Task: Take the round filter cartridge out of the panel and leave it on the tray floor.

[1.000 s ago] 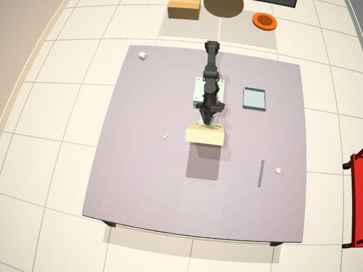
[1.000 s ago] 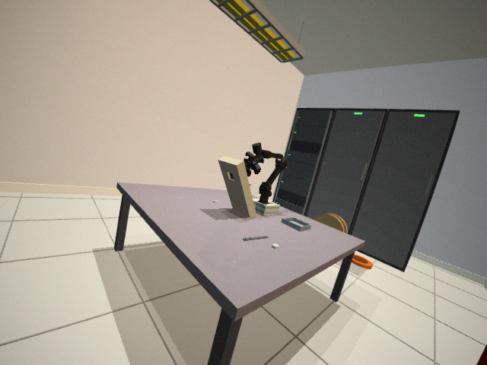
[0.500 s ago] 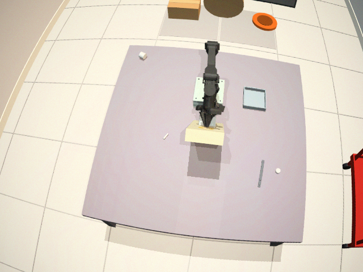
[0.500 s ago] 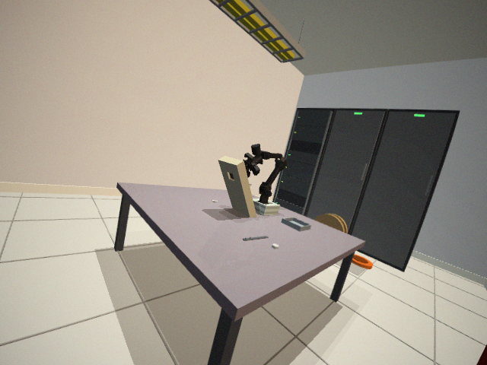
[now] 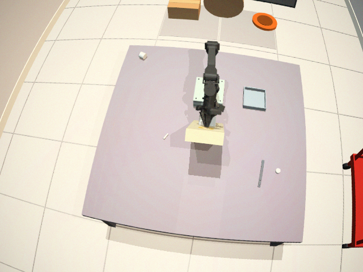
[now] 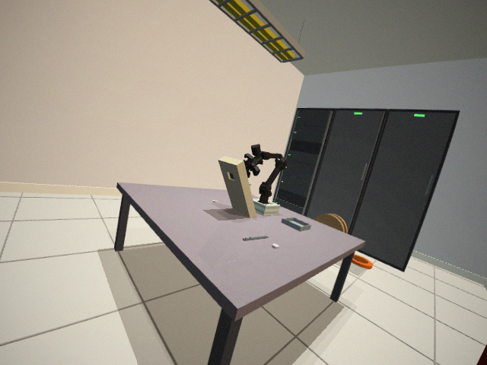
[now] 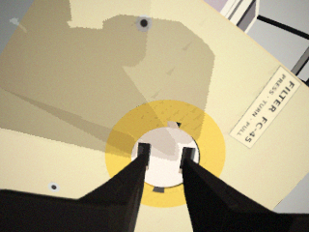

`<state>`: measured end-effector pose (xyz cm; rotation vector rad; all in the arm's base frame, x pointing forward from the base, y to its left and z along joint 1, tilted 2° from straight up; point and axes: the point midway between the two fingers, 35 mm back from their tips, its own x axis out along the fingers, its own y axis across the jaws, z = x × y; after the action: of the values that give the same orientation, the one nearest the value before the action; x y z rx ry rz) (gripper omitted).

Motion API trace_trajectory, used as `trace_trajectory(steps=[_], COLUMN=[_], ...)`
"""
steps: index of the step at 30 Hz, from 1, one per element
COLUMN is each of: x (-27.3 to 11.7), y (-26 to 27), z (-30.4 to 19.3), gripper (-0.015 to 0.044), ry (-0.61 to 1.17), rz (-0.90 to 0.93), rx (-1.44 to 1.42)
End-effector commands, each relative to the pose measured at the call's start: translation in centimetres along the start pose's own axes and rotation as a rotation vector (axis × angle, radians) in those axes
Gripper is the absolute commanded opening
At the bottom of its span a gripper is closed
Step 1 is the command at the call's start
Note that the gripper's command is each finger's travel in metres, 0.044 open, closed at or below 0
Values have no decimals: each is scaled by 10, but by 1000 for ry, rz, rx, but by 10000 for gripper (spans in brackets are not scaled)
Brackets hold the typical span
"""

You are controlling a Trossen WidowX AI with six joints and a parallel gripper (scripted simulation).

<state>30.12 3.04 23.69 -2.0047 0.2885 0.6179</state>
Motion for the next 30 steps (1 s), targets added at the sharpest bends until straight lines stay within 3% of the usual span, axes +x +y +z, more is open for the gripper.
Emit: trace_trajectory(steps=[1, 30], x=[1, 4], y=[1, -3], z=[1, -1], gripper=[115, 115], ry=[-3, -3], rz=[2, 2], rx=[-5, -5])
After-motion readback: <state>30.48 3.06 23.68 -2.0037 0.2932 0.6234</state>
